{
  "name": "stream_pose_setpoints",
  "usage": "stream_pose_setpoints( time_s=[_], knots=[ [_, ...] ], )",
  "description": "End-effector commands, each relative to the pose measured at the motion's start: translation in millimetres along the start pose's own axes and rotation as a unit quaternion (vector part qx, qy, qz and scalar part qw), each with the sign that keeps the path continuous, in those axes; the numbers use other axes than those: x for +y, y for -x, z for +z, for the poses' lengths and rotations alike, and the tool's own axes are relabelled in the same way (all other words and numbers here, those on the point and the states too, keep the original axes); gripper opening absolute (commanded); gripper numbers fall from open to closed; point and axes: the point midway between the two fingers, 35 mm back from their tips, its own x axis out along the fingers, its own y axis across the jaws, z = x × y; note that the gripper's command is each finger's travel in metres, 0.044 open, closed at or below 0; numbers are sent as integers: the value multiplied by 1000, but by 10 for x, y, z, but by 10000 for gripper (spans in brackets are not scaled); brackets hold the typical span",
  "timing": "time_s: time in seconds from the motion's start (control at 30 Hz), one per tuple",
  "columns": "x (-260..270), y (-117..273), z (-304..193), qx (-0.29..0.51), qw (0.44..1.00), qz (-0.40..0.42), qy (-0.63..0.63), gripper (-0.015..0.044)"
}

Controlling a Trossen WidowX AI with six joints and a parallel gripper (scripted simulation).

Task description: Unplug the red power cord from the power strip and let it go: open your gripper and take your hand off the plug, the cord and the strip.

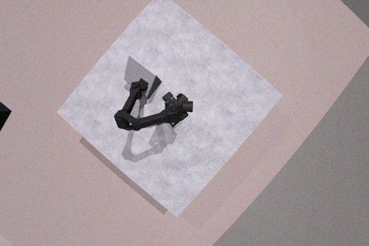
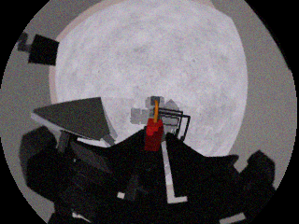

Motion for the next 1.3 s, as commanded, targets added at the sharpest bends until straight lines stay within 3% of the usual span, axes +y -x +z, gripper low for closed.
stream_pose_setpoints(
  time_s=[0.0,0.43,0.53,0.87,1.27],
  knots=[
    [12,-13,-26,2,1000,0,4,160],
    [12,-125,-27,3,1000,0,4,160],
    [-1,-104,-20,-1,1000,-1,-1,81],
    [-1,-103,-17,-1,1000,-1,-1,0],
    [-17,-94,143,-1,1000,-1,0,0]
  ],
)
